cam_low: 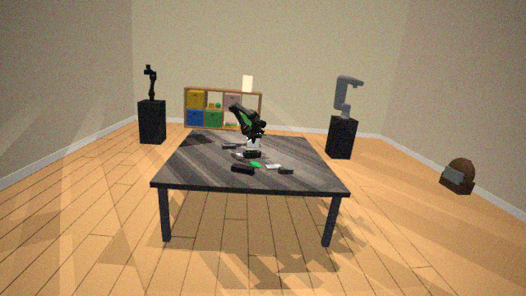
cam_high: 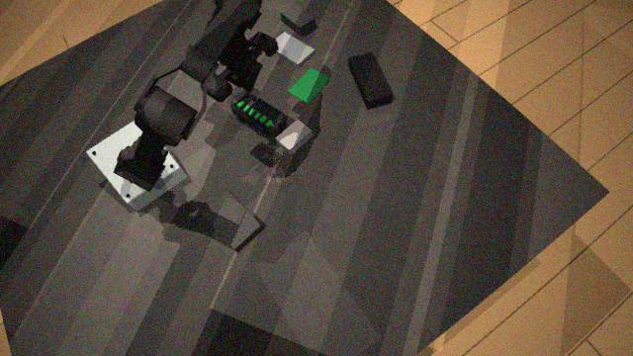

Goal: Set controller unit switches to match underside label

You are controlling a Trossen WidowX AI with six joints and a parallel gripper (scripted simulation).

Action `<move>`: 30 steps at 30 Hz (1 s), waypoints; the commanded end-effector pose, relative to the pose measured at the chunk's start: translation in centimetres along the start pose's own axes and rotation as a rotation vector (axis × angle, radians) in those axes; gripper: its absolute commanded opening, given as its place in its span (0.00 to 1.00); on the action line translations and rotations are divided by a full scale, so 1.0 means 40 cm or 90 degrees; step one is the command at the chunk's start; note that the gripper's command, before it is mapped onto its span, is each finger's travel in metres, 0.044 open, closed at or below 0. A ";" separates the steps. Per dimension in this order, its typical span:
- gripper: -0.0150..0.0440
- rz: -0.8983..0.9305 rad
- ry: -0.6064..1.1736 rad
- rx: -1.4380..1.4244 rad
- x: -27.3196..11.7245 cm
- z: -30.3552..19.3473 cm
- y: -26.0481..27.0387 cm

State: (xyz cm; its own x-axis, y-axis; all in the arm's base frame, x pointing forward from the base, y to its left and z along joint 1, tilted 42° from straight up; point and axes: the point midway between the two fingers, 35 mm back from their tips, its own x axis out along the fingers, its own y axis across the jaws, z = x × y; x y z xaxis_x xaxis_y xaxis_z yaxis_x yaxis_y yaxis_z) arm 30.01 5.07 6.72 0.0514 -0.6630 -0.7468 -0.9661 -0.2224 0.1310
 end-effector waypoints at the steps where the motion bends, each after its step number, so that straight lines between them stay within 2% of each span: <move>1: 0.25 0.002 -0.003 0.001 -0.001 0.002 0.001; 5: 0.25 0.002 -0.003 0.001 -0.001 0.002 0.001; 22: 1.00 0.000 0.000 0.000 0.000 0.000 0.000; 24: 1.00 0.000 0.000 0.000 0.000 0.000 0.000; 30: 0.73 0.001 -0.003 -0.003 0.076 -0.002 0.053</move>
State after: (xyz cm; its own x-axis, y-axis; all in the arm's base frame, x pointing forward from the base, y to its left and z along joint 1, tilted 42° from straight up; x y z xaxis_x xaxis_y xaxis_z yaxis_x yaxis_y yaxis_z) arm 29.18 3.91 5.66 0.0544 -0.6556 -0.7531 -0.9663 -0.2246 0.1258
